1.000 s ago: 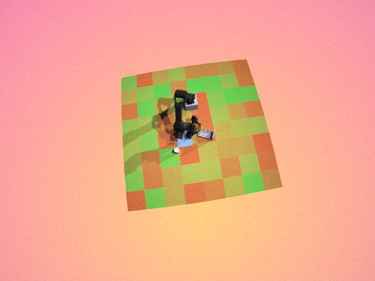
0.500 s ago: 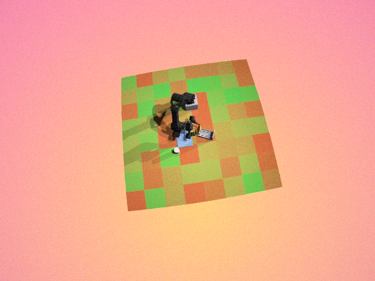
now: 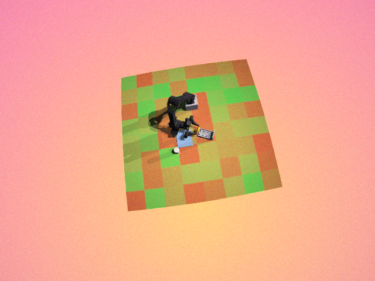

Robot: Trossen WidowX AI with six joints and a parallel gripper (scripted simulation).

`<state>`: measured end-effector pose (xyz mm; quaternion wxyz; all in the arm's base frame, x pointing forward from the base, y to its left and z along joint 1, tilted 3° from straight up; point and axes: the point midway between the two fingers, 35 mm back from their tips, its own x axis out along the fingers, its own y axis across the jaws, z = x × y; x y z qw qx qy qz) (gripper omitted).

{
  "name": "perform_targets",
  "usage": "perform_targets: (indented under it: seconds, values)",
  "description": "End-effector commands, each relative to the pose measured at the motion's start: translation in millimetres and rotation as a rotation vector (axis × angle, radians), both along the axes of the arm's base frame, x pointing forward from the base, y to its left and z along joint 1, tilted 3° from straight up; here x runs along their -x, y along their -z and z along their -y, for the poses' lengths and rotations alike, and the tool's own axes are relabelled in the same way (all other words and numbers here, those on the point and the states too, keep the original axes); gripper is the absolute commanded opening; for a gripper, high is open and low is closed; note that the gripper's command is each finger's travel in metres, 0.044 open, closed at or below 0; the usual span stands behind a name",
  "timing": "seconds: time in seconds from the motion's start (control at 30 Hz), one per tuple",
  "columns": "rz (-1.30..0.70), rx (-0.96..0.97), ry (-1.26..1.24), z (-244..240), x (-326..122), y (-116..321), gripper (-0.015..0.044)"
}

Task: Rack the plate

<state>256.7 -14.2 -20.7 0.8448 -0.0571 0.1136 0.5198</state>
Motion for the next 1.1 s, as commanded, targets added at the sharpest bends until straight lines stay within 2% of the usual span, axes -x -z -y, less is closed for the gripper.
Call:
perform_targets:
  seconds: [0.0, 1.07]
  values:
    - [0.034, -0.01, 0.013, -1, 3, 2, 0.0]
    - [0.039, 0.007, 0.005, -30, -15, 4, 0.0]
